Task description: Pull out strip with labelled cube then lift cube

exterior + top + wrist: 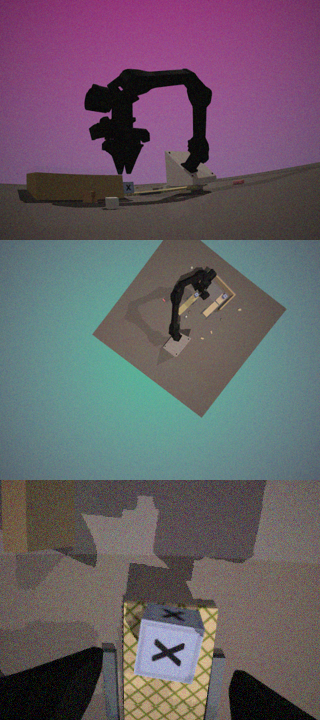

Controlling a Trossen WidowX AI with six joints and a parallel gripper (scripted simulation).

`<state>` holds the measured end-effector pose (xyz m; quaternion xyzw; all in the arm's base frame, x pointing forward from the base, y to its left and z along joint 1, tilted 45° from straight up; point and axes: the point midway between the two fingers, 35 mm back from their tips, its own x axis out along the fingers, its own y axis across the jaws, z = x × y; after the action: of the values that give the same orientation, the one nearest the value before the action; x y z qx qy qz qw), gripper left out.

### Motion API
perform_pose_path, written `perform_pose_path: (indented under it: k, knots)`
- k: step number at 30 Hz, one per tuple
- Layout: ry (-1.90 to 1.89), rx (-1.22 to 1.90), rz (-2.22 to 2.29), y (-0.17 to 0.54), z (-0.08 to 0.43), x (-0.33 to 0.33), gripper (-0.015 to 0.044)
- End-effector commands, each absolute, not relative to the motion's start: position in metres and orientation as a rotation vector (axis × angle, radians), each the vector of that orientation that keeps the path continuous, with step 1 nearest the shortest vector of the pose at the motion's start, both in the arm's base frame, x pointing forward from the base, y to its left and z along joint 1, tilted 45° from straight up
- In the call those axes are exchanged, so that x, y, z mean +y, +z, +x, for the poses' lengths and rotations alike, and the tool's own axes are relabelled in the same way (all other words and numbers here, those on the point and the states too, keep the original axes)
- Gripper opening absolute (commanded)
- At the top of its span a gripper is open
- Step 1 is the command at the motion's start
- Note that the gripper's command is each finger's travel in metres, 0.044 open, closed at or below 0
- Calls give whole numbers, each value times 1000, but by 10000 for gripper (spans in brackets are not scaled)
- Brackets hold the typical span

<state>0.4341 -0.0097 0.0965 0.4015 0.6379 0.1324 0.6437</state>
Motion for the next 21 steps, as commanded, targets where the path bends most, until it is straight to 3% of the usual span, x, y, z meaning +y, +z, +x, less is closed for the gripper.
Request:
perform_pose_path:
  k: [1,21]
  knots:
    - [299,1461,919,90,434,-4,250]
    - [301,1461,920,68,438,19,250]
